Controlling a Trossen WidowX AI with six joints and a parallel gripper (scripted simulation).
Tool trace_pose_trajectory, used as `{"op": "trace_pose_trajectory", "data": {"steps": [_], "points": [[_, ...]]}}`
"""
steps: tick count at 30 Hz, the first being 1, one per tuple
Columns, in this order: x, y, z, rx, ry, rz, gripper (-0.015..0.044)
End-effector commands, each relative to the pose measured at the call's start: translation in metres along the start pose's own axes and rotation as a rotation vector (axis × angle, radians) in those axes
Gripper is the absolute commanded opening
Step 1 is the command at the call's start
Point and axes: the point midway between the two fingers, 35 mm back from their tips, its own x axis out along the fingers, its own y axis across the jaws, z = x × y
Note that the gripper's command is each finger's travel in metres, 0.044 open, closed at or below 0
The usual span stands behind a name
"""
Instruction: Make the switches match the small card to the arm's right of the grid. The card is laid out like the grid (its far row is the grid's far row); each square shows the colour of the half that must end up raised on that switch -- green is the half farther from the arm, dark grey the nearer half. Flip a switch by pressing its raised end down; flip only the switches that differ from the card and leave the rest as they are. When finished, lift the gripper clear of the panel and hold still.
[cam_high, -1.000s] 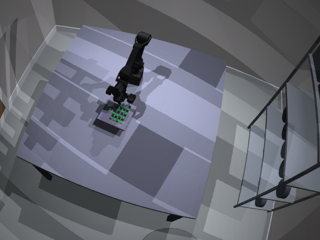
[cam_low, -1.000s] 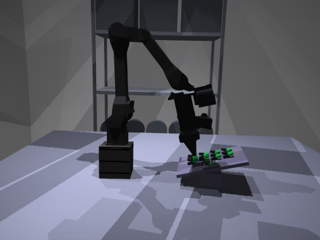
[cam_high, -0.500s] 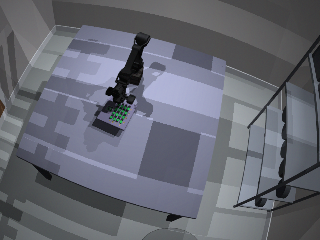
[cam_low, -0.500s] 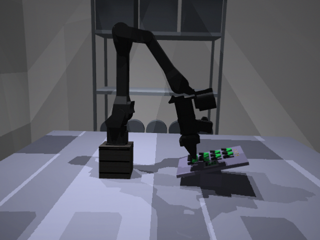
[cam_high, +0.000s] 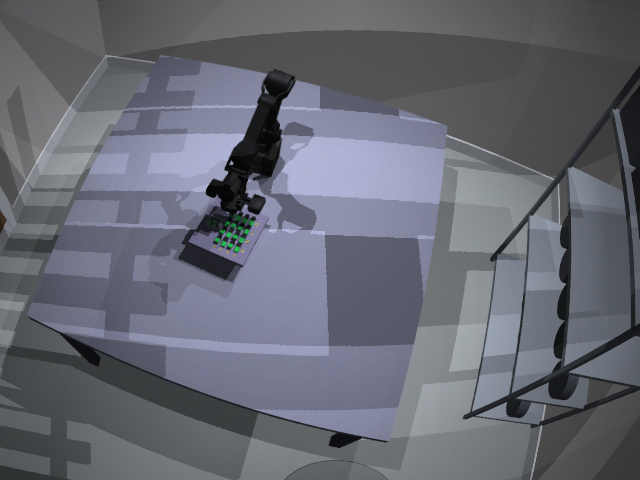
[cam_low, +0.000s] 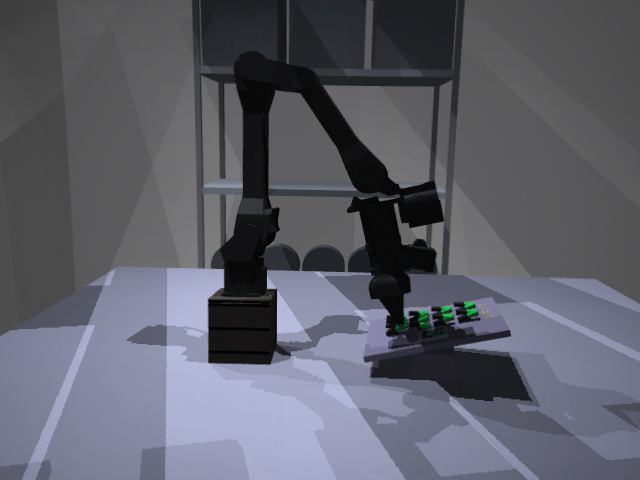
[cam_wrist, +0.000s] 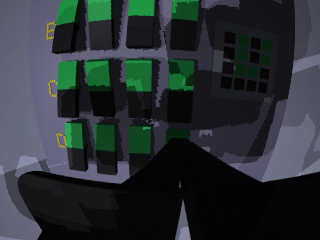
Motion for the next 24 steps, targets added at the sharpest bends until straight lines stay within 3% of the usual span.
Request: {"op": "trace_pose_trajectory", "data": {"steps": [1, 24], "points": [[0.0005, 0.0001, -0.0010, 0.005, 0.002, 0.001, 0.0000], [0.0035, 0.0001, -0.0009, 0.005, 0.002, 0.001, 0.0000]]}}
